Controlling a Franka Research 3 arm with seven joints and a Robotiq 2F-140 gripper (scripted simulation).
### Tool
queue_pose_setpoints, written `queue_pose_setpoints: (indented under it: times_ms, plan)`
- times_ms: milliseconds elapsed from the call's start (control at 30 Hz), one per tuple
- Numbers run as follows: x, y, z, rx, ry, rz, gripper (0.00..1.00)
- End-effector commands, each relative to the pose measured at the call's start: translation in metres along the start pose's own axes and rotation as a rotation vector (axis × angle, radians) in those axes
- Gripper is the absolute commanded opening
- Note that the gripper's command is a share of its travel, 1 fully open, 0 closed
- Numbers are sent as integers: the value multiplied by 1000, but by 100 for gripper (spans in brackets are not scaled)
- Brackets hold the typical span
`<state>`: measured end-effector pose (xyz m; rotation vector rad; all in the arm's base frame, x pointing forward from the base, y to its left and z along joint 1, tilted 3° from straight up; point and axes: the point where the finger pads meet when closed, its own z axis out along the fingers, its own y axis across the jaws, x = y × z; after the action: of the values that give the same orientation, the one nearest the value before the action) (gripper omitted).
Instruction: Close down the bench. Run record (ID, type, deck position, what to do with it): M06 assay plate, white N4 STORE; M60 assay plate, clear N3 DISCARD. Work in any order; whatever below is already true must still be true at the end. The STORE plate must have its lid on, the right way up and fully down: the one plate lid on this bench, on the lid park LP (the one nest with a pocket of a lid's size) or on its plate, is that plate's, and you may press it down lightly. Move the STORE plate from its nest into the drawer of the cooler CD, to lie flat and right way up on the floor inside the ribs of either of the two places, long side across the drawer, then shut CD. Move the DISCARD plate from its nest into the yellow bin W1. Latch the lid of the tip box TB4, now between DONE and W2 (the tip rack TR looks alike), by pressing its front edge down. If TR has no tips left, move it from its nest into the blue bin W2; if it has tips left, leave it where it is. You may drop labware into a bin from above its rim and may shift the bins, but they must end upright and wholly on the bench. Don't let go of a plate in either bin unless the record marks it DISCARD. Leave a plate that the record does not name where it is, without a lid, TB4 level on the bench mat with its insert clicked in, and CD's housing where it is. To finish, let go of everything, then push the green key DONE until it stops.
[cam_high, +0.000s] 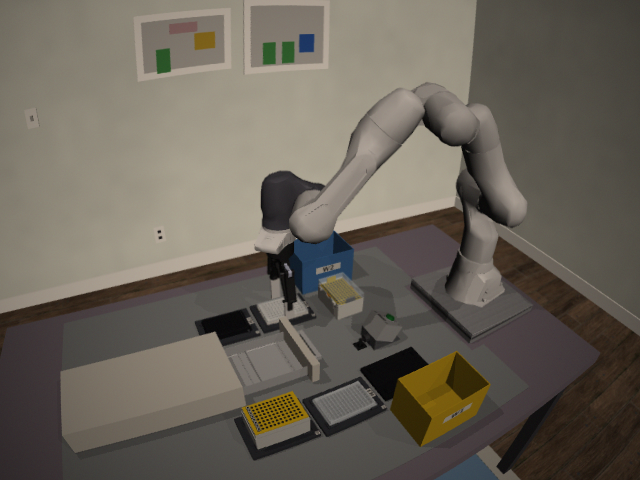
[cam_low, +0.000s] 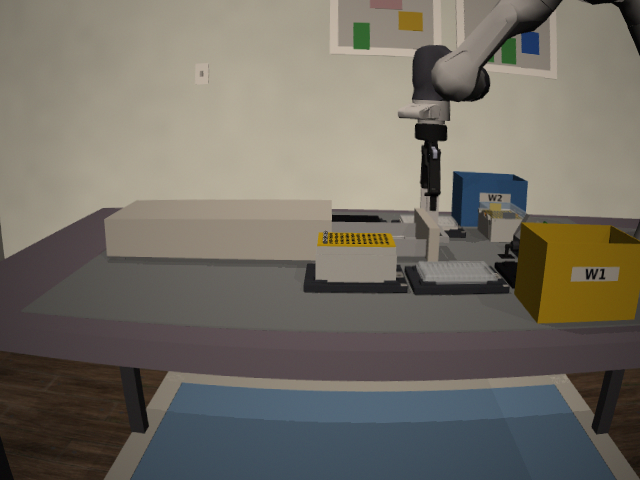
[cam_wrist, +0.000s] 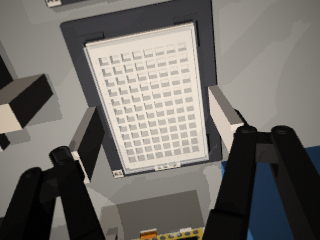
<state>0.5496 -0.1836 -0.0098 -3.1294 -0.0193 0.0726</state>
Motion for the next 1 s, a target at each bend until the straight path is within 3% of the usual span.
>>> queue_pose_setpoints:
  times_ms: [0, 467, 967]
  plan:
    - [0, 0, 1, 0, 0, -6, 66]
    - [0, 0, -3, 0, 0, -6, 66]
    - [0, 0, -23, 0, 0, -6, 66]
